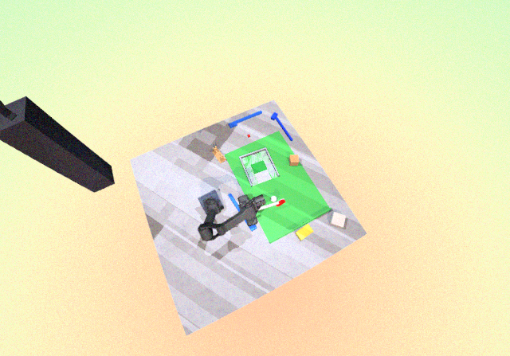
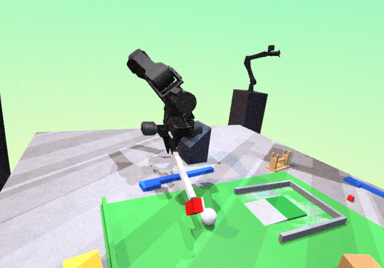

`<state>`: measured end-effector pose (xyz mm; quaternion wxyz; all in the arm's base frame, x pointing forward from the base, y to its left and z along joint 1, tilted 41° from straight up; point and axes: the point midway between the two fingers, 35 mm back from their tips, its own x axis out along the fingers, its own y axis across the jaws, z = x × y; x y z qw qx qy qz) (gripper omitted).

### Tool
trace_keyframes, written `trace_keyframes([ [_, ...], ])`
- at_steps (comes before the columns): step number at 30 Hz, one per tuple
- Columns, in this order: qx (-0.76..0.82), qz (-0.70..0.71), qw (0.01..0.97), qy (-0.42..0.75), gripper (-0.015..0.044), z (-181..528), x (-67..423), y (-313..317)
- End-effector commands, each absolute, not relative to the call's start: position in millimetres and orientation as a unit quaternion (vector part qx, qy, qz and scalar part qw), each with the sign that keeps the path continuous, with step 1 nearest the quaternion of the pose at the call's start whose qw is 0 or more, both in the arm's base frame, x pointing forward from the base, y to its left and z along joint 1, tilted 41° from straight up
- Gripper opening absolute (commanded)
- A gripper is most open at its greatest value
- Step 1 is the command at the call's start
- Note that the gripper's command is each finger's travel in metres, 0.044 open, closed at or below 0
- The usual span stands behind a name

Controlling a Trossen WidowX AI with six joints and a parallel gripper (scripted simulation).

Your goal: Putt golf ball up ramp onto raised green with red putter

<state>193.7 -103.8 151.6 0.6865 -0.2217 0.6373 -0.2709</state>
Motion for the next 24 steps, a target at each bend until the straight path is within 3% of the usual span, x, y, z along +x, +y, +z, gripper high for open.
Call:
trace_keyframes([
  [1,-0.224,-0.272,0.689,0.634,0.0,143.4,194.1,-112.9],
  [24,-0.224,-0.273,0.689,0.633,0.0,120.9,195.4,-133.2],
])
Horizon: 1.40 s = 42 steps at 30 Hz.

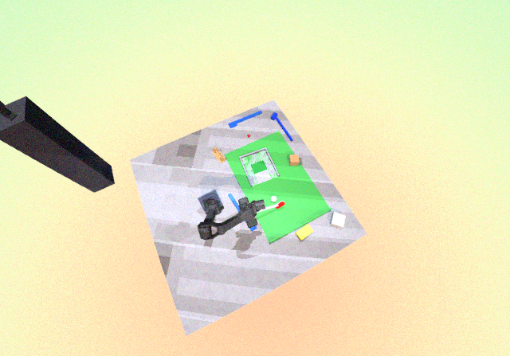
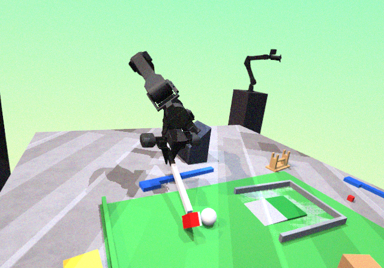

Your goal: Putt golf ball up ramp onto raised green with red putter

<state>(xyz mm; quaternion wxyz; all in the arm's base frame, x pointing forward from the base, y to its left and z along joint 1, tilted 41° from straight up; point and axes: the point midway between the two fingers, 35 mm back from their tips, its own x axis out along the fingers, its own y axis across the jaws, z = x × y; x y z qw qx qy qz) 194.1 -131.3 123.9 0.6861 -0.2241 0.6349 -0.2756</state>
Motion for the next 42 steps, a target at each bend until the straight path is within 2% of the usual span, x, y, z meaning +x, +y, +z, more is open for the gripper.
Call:
trace_keyframes([
  [1,-0.224,-0.273,0.689,0.633,0.0,120.7,195.4,-133.3],
  [30,-0.224,-0.274,0.686,0.636,0.0,136.6,192.0,-152.9],
  [36,-0.214,-0.264,0.689,0.64,0.0,90.0,209.7,-101.6],
  [42,-0.222,-0.27,0.689,0.635,0.0,50.0,205.5,-53.1],
])
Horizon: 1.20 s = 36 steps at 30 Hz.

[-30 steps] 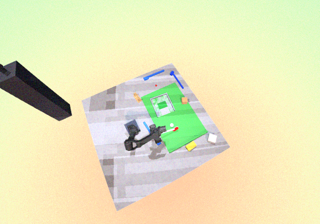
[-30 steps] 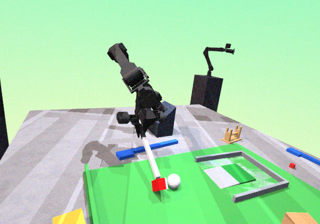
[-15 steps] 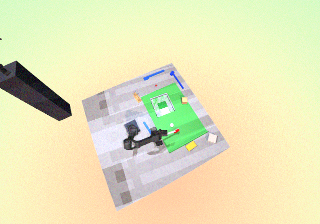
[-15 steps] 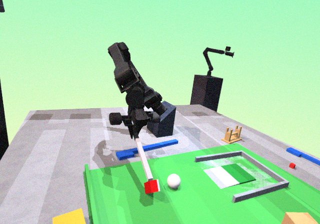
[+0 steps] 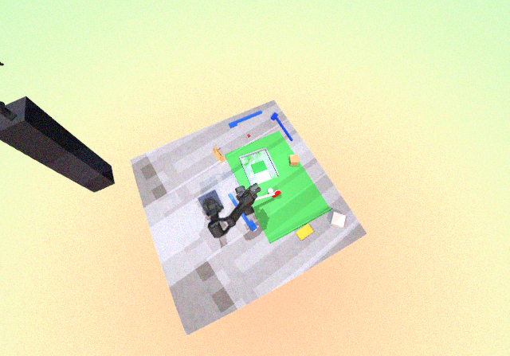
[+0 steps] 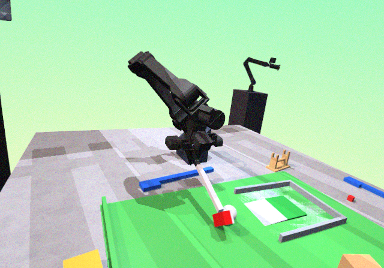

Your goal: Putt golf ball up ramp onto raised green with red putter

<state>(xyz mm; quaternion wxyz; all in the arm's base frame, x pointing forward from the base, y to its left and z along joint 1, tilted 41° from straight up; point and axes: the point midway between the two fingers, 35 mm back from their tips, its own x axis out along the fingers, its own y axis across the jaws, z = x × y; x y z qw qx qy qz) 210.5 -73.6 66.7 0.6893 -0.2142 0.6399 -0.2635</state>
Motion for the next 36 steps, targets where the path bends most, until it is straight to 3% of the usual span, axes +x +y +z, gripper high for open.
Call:
trace_keyframes([
  [1,-0.223,-0.271,0.689,0.635,0.0,48.9,205.1,-51.8],
  [17,-0.222,-0.27,0.689,0.635,0.0,93.0,202.7,-12.5],
  [36,-0.224,-0.269,0.687,0.637,0.0,86.8,202.9,-17.9],
])
